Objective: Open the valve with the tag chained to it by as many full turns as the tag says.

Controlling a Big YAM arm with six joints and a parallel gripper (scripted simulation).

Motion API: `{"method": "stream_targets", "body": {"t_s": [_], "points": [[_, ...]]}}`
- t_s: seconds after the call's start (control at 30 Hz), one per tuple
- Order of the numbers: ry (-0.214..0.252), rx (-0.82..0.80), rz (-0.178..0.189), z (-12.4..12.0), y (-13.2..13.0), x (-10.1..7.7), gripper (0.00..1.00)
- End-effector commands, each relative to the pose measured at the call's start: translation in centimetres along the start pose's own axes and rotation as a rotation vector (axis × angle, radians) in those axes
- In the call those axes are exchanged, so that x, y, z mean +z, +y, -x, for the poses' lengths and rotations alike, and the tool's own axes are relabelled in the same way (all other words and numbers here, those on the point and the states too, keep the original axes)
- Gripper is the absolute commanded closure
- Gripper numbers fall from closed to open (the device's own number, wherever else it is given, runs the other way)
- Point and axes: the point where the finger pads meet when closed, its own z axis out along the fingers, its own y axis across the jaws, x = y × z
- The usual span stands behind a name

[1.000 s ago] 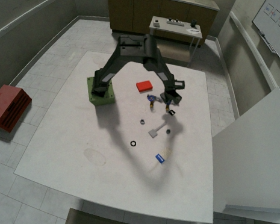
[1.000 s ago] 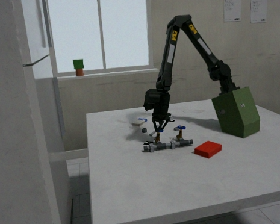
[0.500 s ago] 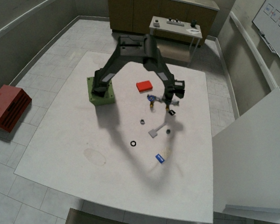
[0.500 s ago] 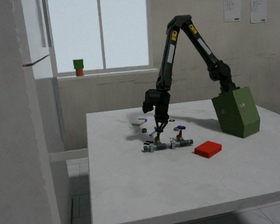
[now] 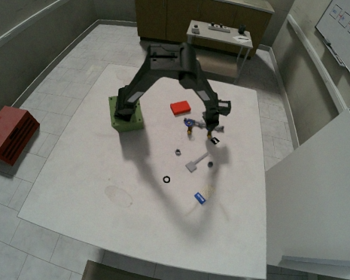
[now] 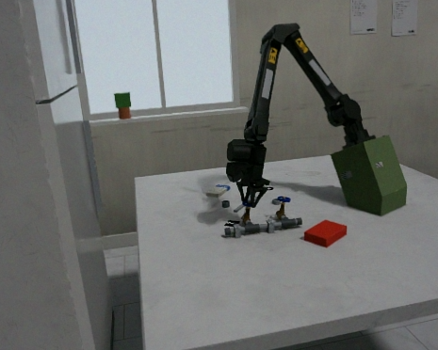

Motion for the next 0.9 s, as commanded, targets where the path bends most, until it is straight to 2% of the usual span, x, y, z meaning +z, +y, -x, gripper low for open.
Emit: {"method": "stream_targets", "body": {"t_s": [0.0, 0.1, 0.17, 0.2, 0.53, 0.87], "points": [[-0.009, -0.348, -0.009, 1.08, -0.52, 0.67, 1.00], [-0.009, -0.478, -0.010, 1.08, -0.52, 0.68, 1.00], [-0.009, -0.478, -0.010, 1.08, -0.52, 0.68, 1.00], [-0.008, -0.586, -0.010, 1.08, -0.52, 0.68, 1.00], [-0.006, -1.014, -0.015, 1.09, -0.52, 0.68, 1.00], [-0.005, -1.037, -0.016, 1.08, -0.53, 0.68, 1.00]]}}
